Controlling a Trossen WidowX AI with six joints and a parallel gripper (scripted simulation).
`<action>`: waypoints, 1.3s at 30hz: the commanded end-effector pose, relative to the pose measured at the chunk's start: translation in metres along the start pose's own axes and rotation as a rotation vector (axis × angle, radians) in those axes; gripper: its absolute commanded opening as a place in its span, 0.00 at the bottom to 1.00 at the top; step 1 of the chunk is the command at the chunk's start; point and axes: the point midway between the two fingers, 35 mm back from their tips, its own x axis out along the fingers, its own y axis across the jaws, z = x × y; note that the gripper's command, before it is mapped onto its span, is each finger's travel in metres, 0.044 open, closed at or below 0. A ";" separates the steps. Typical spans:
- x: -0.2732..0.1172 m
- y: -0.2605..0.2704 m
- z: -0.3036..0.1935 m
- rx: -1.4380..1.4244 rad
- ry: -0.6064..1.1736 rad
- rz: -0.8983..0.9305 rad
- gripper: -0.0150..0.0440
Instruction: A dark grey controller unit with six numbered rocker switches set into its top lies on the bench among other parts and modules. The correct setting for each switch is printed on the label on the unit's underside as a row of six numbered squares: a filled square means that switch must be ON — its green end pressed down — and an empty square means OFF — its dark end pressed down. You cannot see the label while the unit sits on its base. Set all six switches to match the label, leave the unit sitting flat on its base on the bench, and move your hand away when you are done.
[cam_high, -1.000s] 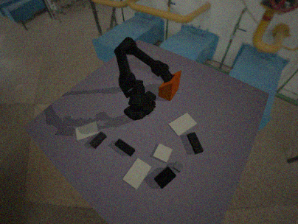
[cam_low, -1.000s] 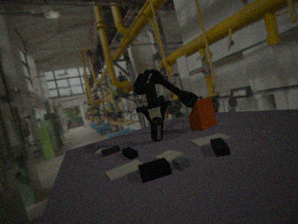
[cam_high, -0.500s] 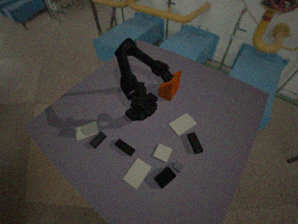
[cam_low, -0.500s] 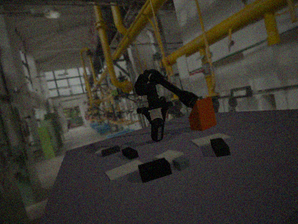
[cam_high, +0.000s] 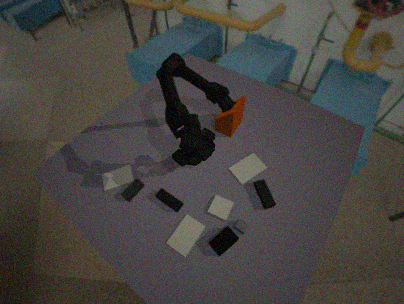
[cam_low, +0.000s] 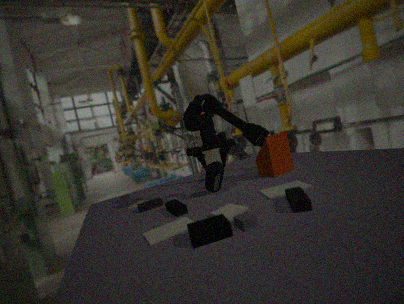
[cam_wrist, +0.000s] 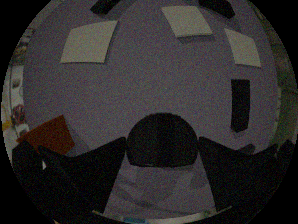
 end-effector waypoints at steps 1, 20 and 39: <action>0.005 0.000 0.000 0.009 0.007 0.011 0.83; 0.014 0.000 0.012 0.010 0.007 0.010 0.83; 0.025 0.000 0.022 0.010 0.007 0.010 0.83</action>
